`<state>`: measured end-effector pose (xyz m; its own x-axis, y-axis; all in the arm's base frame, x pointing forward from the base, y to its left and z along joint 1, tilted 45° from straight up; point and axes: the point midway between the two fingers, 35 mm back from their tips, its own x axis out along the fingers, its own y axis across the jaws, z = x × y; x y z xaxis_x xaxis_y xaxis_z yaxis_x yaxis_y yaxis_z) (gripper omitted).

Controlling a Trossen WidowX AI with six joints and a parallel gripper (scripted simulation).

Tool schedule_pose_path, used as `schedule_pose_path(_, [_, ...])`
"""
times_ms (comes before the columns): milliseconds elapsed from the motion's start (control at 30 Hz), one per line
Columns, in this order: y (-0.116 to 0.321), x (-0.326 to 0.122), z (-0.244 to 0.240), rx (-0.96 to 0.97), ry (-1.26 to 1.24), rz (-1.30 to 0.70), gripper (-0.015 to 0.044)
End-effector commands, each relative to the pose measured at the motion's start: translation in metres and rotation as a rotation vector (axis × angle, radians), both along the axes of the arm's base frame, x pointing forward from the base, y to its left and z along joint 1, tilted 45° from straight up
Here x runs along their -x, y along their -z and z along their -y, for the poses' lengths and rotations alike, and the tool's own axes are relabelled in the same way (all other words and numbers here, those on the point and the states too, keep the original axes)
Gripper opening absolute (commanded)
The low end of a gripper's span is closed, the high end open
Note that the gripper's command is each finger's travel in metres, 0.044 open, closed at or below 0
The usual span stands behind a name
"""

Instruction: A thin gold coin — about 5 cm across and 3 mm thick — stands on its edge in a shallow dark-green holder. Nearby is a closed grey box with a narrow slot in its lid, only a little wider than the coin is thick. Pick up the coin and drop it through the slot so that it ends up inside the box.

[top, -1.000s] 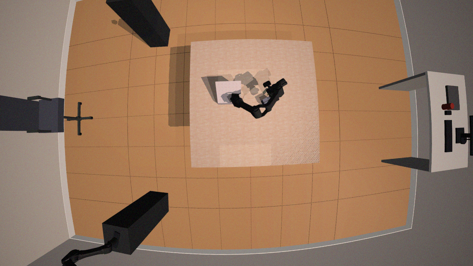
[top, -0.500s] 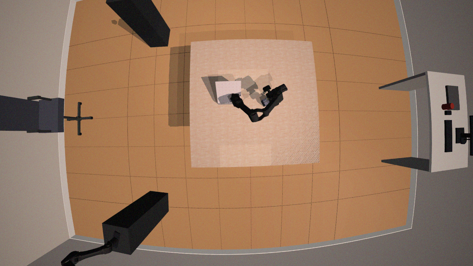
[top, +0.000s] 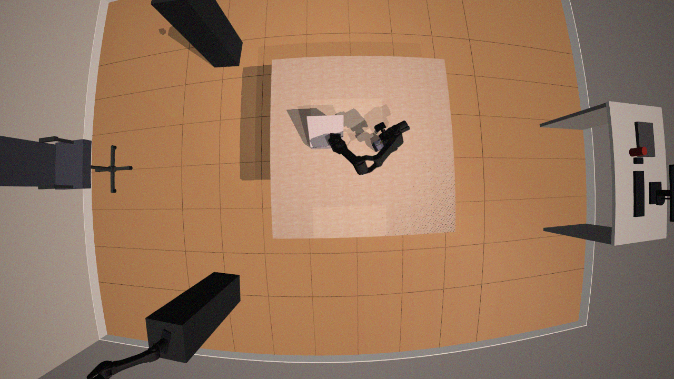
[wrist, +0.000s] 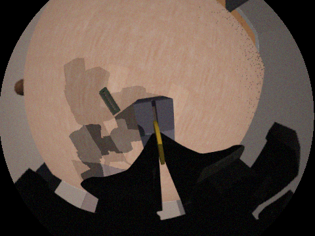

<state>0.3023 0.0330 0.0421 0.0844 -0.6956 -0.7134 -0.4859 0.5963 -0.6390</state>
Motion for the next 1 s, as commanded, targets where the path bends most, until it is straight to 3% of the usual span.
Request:
schedule_pose_path(0, [0.0001, 0.0004, 0.0008, 0.000, 0.002, -0.002, 0.0000])
schedule_pose_path(967, [-0.0024, 0.0009, 0.0047, 0.000, 0.001, -0.006, 0.0000])
